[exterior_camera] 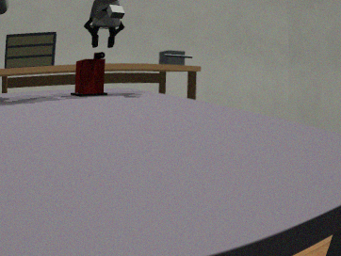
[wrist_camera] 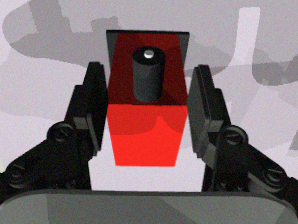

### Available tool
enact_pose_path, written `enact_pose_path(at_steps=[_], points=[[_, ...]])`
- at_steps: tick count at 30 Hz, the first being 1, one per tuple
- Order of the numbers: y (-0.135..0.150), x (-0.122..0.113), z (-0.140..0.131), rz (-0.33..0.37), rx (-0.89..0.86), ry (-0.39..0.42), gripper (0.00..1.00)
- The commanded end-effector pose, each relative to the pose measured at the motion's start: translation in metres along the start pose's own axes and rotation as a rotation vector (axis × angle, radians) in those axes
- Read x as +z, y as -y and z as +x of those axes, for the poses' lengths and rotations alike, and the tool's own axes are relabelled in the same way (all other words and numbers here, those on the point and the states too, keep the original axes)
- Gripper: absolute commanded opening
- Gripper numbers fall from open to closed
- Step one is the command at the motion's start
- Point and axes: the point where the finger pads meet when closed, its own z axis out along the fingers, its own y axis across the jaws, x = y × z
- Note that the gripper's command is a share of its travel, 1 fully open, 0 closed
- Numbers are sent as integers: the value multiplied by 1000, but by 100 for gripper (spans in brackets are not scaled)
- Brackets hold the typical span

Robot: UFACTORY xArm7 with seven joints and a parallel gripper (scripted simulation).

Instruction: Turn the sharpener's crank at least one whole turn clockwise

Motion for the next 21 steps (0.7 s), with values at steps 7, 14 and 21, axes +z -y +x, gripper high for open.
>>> enact_pose_path(at_steps=[7,14,21], points=[[1,-23,0,4,-1,1,54],[1,-27,0,4,-1,1,54],[1,-28,0,4,-1,1,0]])
